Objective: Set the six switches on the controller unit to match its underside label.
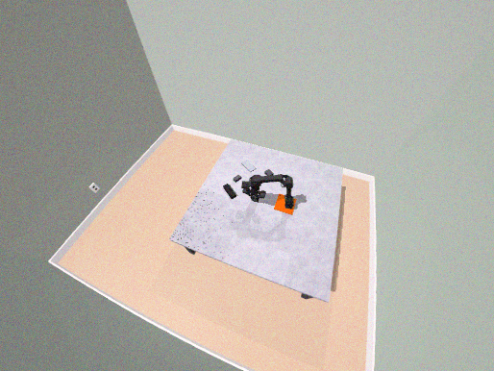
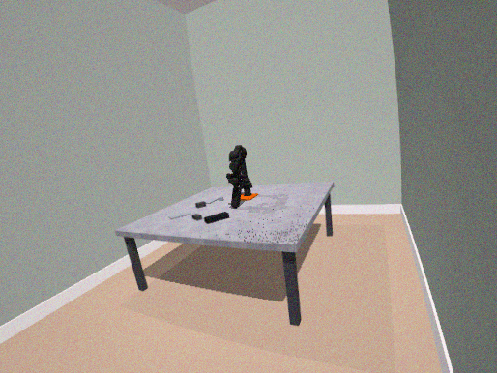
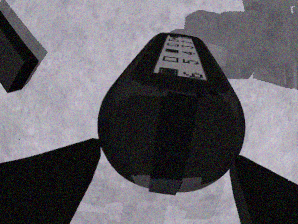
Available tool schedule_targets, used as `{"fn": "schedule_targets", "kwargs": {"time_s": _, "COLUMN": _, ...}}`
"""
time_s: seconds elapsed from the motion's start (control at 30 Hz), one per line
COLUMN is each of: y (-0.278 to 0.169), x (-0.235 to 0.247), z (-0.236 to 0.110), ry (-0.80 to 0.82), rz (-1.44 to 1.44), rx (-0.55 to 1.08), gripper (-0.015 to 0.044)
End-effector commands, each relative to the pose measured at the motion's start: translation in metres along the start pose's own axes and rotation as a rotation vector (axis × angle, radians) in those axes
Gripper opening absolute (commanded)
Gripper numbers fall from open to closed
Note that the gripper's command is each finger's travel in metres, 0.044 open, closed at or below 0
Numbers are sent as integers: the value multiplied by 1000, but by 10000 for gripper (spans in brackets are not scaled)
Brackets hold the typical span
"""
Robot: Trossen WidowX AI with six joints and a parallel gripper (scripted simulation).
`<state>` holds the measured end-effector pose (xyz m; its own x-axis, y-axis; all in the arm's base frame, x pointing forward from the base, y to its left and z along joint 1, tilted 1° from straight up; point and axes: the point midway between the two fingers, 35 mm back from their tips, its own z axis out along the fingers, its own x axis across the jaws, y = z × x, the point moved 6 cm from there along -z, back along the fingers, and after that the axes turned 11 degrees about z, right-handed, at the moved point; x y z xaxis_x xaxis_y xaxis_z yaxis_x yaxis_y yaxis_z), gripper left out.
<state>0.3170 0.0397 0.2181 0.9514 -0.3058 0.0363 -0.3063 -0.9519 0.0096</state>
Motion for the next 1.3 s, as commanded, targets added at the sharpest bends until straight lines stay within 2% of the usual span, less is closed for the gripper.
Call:
{"fn": "schedule_targets", "kwargs": {"time_s": 0.0, "y": -3, "x": 0, "z": 7, "ry": -20, "rz": 5, "rx": 5, "gripper": 336}}
{"fn": "schedule_targets", "kwargs": {"time_s": 1.27, "y": -28, "x": -5, "z": 19, "ry": -25, "rz": 6, "rx": 32, "gripper": 336}}
